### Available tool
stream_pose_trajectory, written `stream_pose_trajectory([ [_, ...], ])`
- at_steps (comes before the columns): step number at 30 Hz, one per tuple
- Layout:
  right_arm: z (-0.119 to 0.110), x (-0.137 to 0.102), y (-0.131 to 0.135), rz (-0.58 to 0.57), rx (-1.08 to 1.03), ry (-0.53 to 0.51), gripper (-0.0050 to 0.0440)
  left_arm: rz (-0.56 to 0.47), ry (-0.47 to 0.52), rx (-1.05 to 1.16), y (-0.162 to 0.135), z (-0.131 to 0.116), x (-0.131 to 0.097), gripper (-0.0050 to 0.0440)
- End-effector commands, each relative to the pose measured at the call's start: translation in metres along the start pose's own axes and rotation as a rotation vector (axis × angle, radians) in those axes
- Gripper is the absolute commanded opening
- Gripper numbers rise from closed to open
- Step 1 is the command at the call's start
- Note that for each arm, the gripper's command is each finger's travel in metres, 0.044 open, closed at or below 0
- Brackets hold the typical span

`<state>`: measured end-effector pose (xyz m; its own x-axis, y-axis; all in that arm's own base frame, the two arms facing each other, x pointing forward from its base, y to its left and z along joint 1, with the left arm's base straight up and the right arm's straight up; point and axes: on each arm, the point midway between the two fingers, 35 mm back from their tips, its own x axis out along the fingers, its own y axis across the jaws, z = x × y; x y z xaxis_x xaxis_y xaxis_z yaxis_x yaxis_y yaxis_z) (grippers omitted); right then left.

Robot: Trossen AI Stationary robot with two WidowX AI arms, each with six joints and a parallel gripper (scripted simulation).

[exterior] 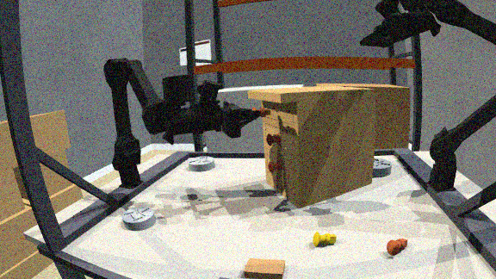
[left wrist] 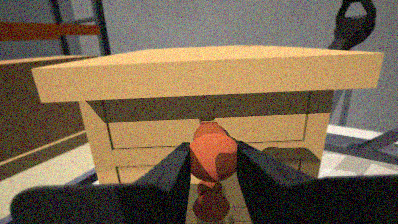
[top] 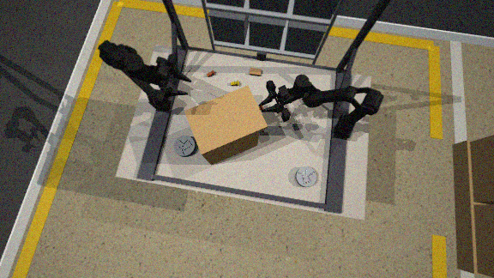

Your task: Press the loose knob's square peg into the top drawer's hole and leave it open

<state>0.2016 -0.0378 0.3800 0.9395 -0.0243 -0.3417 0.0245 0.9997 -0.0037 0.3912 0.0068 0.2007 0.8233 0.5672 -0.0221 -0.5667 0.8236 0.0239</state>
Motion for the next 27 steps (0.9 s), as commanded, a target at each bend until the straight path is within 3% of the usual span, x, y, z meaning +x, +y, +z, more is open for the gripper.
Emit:
stream_pose_trajectory([
  [1, 0.0035, -0.0012, 0.0006, 0.002, -0.002, -0.009, 0.024, 0.001, -0.026, -0.027, -0.0019, 0.0139, 0.0113, 0.0082],
  [27, 0.0001, 0.0081, -0.0001, 0.003, 0.006, 0.001, 0.024, 0.0, -0.025, -0.026, 0.0007, 0.0153, 0.0119, 0.0082],
])
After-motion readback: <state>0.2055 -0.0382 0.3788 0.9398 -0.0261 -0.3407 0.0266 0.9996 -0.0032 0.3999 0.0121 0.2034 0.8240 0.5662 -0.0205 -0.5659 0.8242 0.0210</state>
